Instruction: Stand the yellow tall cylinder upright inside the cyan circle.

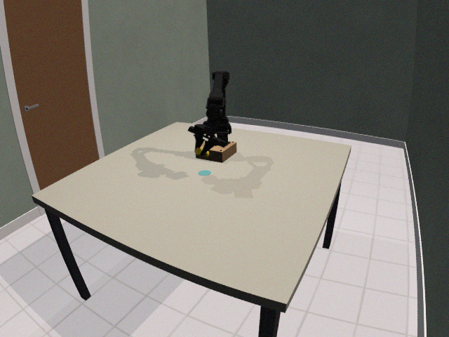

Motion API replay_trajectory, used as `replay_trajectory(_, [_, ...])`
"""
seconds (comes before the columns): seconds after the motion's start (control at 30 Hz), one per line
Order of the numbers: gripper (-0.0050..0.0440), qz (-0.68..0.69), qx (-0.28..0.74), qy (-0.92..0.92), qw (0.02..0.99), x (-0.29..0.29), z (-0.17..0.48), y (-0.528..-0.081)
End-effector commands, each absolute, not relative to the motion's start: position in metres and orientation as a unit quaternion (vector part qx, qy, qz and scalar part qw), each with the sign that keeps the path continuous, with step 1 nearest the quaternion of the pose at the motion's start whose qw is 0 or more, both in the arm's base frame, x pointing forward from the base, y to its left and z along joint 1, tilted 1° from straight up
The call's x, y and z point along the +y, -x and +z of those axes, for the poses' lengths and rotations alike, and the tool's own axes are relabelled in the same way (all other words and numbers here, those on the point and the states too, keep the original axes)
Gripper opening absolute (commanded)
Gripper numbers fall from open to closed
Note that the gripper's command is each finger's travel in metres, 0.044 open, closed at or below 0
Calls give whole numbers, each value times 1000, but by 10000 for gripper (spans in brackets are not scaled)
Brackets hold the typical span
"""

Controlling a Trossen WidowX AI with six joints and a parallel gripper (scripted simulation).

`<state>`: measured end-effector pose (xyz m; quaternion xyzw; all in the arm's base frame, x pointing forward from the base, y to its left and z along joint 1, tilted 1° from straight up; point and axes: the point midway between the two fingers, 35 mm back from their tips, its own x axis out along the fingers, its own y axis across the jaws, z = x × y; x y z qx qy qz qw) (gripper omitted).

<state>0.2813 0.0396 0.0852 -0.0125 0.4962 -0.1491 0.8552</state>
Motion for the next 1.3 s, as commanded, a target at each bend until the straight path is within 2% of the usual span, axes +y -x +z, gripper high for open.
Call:
replay_trajectory(0.0, [105,-147,478,16,866,41,90,-283])
replay_trajectory(1.27, [105,-154,355,53,921,52,91,-284])
